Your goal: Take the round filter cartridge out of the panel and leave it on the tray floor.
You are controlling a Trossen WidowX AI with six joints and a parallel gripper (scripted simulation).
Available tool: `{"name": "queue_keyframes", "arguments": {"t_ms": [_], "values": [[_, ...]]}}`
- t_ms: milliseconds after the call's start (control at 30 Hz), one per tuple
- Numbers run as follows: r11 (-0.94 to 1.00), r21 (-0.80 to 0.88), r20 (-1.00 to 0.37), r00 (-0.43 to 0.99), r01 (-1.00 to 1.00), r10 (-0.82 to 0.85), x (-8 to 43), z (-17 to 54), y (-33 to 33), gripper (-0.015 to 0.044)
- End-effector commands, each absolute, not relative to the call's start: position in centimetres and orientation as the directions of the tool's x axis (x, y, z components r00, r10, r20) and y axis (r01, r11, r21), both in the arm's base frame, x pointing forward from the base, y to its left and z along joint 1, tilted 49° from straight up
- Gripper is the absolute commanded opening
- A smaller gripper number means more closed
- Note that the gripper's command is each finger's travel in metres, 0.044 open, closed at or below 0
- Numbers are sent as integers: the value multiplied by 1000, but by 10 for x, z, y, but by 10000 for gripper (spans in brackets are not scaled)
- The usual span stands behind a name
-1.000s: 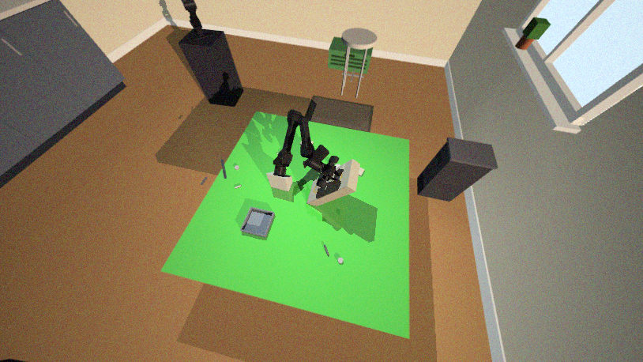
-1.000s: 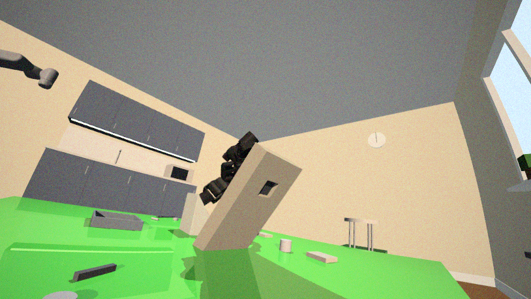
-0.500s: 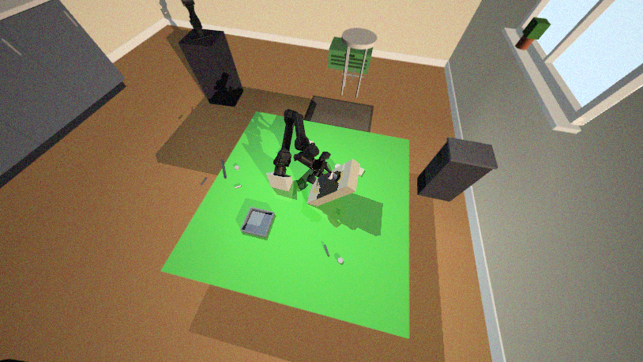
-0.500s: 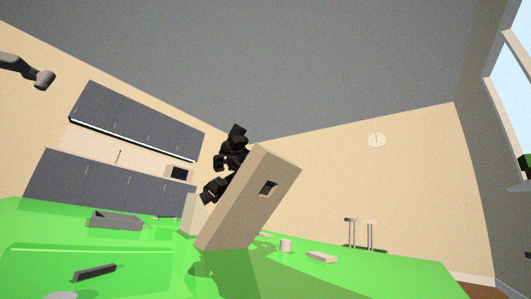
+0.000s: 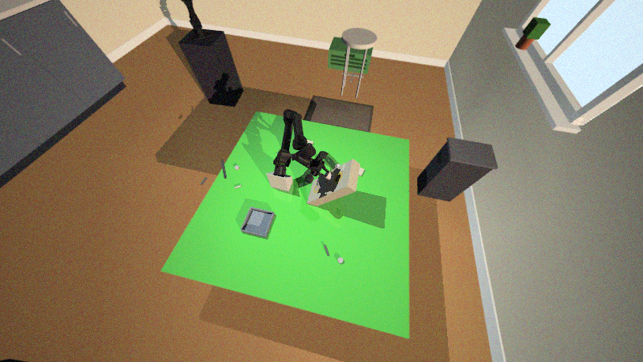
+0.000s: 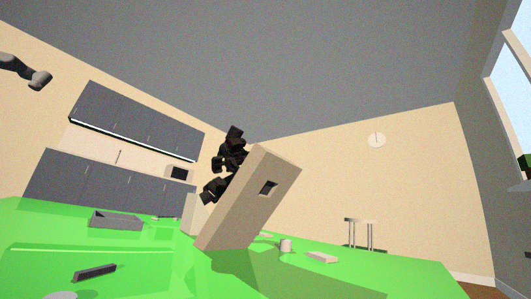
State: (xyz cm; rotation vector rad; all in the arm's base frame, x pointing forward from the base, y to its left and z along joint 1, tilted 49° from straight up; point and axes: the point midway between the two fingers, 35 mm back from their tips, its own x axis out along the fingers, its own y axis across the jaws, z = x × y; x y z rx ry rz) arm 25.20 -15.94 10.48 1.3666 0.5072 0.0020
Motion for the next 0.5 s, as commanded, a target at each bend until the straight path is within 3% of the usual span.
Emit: {"name": "queue_keyframes", "arguments": {"t_ms": [0,467], "values": [[229,932,-340,896,281,285,249,102,-153,0],[229,932,-340,896,281,286,233,74,-117,0]]}}
